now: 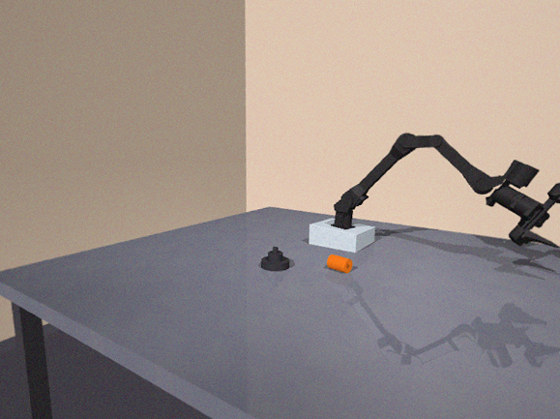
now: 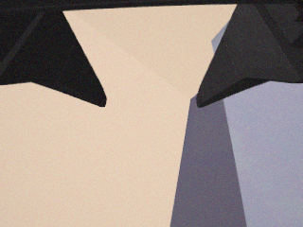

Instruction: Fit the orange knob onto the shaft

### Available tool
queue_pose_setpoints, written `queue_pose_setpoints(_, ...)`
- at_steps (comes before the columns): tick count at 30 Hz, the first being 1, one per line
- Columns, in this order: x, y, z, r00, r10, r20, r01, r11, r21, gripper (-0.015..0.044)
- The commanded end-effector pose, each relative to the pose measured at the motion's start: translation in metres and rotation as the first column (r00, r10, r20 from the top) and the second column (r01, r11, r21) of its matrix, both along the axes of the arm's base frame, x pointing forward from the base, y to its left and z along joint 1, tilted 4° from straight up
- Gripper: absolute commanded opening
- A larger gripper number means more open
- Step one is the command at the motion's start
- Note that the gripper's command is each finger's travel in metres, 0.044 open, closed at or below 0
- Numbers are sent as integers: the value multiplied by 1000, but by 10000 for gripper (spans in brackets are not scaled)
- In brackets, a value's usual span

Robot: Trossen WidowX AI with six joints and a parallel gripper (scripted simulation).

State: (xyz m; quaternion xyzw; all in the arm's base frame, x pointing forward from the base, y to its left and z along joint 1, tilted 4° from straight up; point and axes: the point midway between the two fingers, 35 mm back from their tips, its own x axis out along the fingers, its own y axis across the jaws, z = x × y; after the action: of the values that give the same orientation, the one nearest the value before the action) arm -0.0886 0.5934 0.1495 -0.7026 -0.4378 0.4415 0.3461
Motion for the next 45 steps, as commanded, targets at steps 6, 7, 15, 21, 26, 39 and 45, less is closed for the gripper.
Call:
queue_pose_setpoints(6, 147, -36, 34, 959, -240, -148, 218, 964, -152, 440)
queue_pose_setpoints(7, 160, -42, 36, 950, -265, -162, 238, 956, -168, 440)
queue_pose_setpoints(15, 281, -133, 58, 789, -555, -262, 452, 814, -365, 440)
queue_pose_setpoints(21, 340, -234, 77, 556, -765, -325, 579, 637, -509, 440)
queue_pose_setpoints(26, 357, -328, 93, 310, -884, -350, 603, 468, -647, 440)
queue_pose_setpoints(39, 330, -446, 119, -83, -935, -344, 534, 250, -808, 440)
queue_pose_setpoints(45, 348, -427, 41, -180, -944, -275, 469, 163, -868, 440)
